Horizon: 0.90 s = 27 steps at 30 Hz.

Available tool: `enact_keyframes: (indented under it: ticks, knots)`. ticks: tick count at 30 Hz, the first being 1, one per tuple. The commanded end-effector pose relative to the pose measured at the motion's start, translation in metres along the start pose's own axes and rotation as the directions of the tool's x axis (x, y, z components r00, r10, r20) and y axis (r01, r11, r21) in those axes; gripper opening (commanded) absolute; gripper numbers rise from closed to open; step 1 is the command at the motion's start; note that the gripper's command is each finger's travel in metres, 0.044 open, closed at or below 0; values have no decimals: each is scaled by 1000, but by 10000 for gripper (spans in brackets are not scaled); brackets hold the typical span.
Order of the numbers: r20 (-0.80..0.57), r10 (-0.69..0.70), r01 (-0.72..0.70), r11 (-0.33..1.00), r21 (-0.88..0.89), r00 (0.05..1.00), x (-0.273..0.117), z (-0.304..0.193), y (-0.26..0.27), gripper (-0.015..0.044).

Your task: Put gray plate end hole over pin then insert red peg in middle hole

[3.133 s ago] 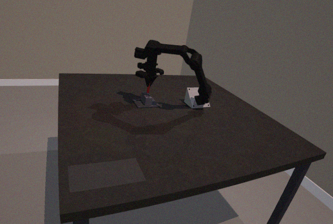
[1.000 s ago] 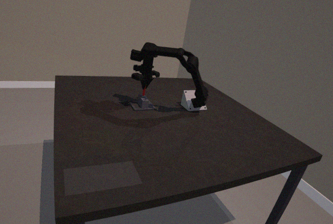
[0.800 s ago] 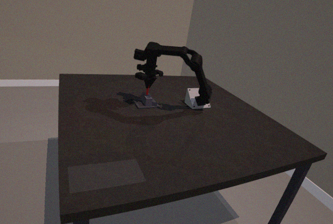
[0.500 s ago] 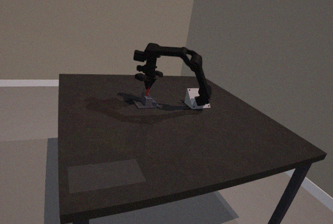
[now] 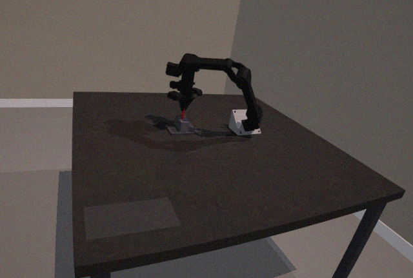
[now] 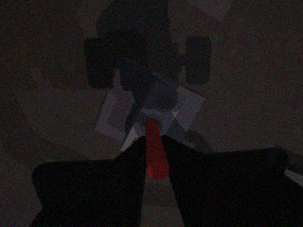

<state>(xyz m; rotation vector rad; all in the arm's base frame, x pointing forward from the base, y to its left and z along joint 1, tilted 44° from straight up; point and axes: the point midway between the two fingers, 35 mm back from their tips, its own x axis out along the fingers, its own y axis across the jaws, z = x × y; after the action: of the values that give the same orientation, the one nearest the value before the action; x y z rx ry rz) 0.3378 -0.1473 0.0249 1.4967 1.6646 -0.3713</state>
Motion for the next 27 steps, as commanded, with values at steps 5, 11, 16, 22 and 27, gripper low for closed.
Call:
enact_keyframes:
  ticks: [5,11,16,22,27]
  knots:
    - [-3,-1,1,1000,3,1000,1,0,-2,0]
    - [-3,-1,1,1000,3,1000,2,0,-2,0]
    - [-3,-1,1,1000,3,1000,2,-1,-1,0]
    - [-1,-2,2,1000,-1,1000,2,0,-1,0]
    - [-1,-2,2,1000,-1,1000,2,0,-1,0]
